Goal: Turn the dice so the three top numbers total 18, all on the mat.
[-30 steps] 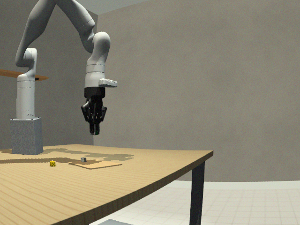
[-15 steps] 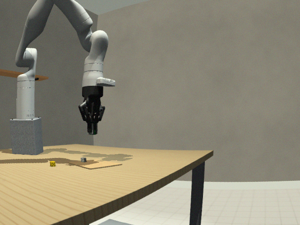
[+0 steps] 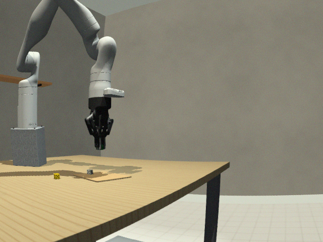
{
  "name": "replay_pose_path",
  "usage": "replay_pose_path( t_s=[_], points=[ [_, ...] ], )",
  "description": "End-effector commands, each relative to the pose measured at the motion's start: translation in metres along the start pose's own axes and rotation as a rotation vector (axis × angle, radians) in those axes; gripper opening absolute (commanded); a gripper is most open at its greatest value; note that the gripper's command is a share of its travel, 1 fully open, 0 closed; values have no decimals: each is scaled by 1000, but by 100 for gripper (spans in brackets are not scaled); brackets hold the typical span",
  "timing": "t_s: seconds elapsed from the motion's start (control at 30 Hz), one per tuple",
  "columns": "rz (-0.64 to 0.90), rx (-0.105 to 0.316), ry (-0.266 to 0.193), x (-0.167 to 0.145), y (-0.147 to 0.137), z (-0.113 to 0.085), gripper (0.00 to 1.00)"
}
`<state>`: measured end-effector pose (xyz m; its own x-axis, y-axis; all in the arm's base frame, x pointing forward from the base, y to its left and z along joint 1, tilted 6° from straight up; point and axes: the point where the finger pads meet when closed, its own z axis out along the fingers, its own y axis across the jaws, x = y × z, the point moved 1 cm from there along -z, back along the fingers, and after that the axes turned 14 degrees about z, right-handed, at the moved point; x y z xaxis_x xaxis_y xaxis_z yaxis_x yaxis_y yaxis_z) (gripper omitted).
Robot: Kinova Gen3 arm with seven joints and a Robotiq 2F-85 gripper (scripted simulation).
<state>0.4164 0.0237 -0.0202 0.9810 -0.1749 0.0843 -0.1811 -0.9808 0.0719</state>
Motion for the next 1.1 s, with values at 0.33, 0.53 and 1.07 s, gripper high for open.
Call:
replay_pose_path(
  t_s=[0.33,0.53,1.07],
  points=[
    [-3,1,-10,-4,-2,59,11],
    [-3,1,-10,-4,-2,72,11],
    [-3,1,-10,-4,-2,80,11]
  ],
)
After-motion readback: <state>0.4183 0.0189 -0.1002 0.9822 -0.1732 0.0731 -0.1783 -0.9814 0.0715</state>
